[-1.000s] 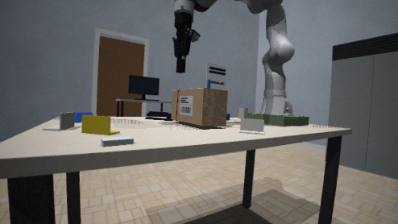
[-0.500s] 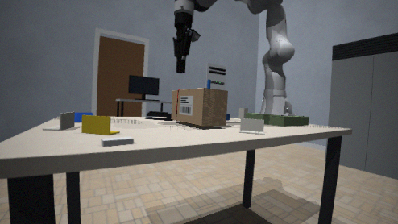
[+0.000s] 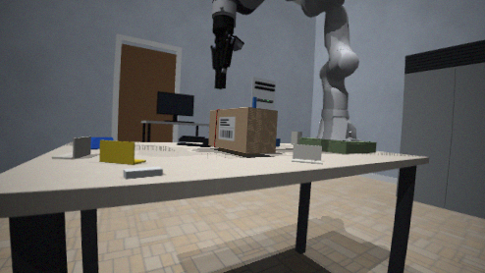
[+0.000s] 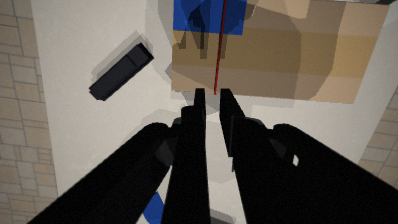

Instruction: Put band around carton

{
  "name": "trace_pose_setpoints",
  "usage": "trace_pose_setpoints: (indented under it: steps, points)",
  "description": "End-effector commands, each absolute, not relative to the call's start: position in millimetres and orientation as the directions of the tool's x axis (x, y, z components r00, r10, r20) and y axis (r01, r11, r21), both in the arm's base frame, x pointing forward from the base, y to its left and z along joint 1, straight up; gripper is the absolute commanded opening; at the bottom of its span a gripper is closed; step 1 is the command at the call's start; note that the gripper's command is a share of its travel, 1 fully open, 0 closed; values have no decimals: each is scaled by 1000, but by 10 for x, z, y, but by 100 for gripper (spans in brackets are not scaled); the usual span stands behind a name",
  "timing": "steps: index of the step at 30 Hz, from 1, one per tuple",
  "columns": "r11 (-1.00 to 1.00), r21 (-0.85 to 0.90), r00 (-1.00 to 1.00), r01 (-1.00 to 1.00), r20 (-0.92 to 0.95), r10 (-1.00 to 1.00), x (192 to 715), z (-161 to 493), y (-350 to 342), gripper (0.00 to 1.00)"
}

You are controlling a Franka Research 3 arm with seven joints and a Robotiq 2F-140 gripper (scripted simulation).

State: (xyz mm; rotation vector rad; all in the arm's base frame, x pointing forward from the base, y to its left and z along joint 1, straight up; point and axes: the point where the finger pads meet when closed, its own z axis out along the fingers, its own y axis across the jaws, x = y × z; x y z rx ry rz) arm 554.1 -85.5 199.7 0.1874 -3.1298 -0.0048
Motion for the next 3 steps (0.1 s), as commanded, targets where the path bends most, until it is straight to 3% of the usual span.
trace_pose_setpoints:
  steps: [1,3]
  points:
    - [993,6,-993,-119,4,-119,5543,2016,-858,18]
    - [993,6,-993,-119,4,-119,5543,2016,-858,18]
